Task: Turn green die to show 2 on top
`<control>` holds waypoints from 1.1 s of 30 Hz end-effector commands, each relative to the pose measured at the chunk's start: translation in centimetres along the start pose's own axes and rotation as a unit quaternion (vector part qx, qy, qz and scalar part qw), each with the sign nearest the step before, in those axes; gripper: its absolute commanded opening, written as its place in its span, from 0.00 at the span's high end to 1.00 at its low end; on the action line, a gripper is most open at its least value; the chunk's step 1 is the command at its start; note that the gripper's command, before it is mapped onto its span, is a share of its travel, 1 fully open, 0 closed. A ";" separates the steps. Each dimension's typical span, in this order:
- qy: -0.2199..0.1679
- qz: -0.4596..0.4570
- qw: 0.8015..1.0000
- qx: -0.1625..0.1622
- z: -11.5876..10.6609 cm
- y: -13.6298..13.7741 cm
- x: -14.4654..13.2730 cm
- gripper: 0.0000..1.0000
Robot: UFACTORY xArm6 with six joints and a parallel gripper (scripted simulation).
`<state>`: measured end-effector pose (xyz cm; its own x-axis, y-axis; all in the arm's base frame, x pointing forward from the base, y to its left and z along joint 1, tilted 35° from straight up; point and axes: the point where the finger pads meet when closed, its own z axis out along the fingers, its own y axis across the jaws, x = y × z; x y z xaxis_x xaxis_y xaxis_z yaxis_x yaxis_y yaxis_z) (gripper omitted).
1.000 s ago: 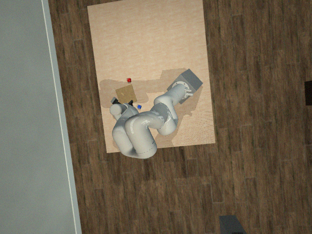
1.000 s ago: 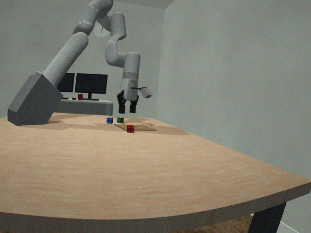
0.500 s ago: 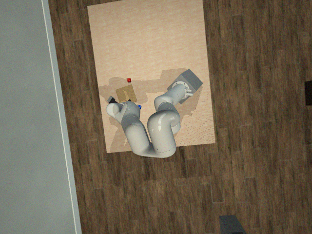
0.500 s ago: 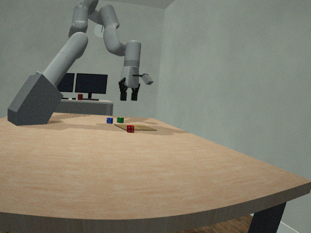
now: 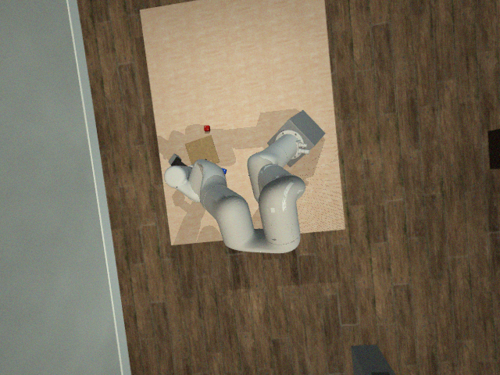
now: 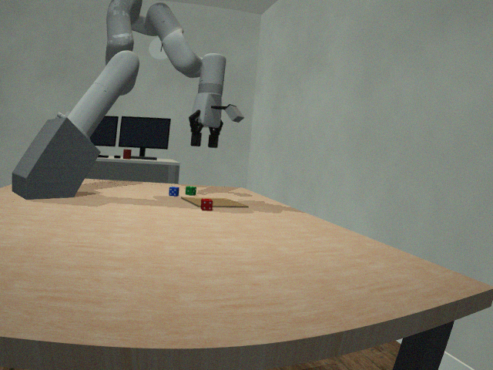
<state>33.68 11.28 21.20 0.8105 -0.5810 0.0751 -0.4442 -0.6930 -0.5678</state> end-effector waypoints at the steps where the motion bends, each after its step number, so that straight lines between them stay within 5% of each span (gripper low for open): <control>1: 0.001 0.001 1.000 0.000 0.0 -0.2 -0.8 0.00; 8: 0.001 0.008 1.000 0.001 0.6 -0.2 -3.8 0.00; 27: 0.001 0.008 1.000 0.002 0.6 -0.2 -3.8 0.00; 33: 0.000 0.009 1.000 0.002 5.0 -0.4 -3.6 0.00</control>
<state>31.40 14.51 19.51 0.8033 -0.5921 0.0641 -0.4560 -0.6809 -0.5731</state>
